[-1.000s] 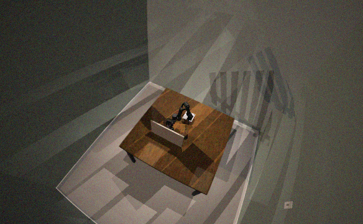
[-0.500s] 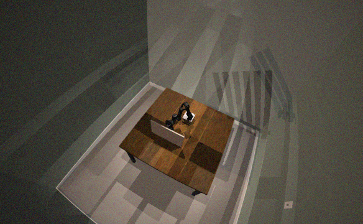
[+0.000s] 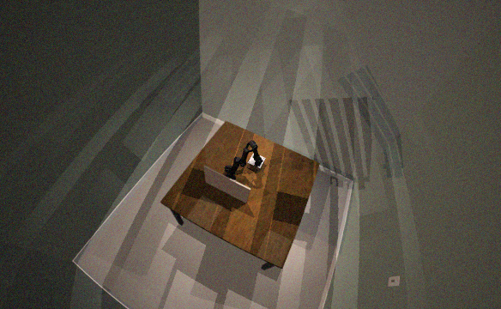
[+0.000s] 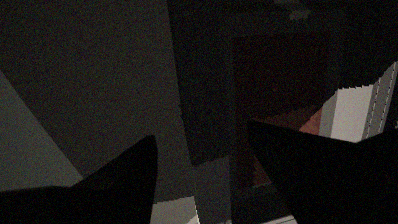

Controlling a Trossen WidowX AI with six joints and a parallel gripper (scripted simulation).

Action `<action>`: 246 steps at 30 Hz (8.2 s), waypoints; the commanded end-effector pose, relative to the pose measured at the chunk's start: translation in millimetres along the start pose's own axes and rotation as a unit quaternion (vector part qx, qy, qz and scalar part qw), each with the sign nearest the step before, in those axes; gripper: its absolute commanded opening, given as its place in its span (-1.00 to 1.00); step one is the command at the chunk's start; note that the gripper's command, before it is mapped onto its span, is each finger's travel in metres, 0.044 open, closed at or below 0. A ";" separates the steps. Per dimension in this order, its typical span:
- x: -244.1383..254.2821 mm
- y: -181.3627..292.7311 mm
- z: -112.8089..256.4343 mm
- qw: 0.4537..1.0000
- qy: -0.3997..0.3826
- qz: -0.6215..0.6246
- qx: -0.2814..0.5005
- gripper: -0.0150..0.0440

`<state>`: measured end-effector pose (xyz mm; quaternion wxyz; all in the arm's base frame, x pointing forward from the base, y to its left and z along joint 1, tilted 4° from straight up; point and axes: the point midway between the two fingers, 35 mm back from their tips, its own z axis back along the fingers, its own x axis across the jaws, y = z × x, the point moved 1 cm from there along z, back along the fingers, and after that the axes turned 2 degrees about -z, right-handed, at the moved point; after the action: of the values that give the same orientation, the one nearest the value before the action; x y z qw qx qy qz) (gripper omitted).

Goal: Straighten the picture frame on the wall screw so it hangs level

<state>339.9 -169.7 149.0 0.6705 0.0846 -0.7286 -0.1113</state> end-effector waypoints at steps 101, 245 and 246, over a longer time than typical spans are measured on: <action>9.4 1.6 -0.4 1.000 0.000 0.001 -0.001 -0.49; 0.5 8.3 -0.8 0.988 0.004 0.154 -0.001 -0.49; 0.5 8.3 -0.8 0.988 0.004 0.154 -0.001 -0.49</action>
<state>340.9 -162.1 152.0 0.6821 -0.0233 -0.7308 -0.0101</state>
